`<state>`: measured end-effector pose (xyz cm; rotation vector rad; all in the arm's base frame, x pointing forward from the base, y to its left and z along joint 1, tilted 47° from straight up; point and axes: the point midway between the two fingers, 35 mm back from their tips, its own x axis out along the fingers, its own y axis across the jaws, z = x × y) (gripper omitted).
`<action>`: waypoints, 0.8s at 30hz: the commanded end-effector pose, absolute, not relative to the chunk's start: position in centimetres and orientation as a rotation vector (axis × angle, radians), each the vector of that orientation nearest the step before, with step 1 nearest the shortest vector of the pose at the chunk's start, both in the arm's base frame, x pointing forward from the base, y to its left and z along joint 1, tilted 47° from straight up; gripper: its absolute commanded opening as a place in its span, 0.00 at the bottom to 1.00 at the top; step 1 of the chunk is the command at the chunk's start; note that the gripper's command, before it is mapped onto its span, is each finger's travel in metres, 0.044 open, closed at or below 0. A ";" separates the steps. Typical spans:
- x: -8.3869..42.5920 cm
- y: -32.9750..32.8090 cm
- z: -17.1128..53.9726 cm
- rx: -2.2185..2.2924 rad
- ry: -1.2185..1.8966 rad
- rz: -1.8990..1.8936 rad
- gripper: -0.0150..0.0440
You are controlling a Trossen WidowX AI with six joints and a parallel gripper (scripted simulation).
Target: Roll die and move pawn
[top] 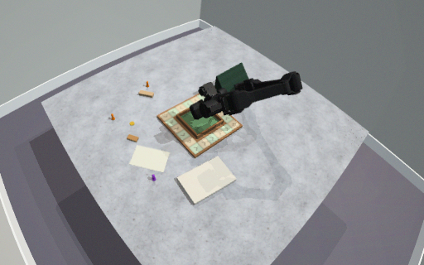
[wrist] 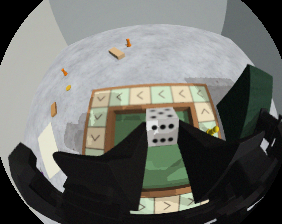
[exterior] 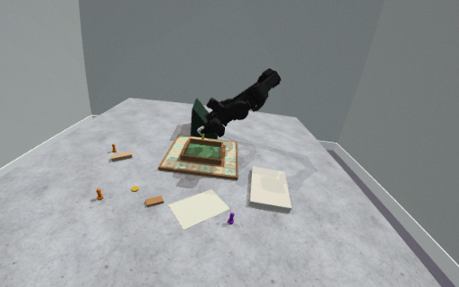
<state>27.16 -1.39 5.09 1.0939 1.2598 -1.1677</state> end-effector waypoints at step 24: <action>27.7 -1.6 7.0 1.104 1.238 -1.156 0.39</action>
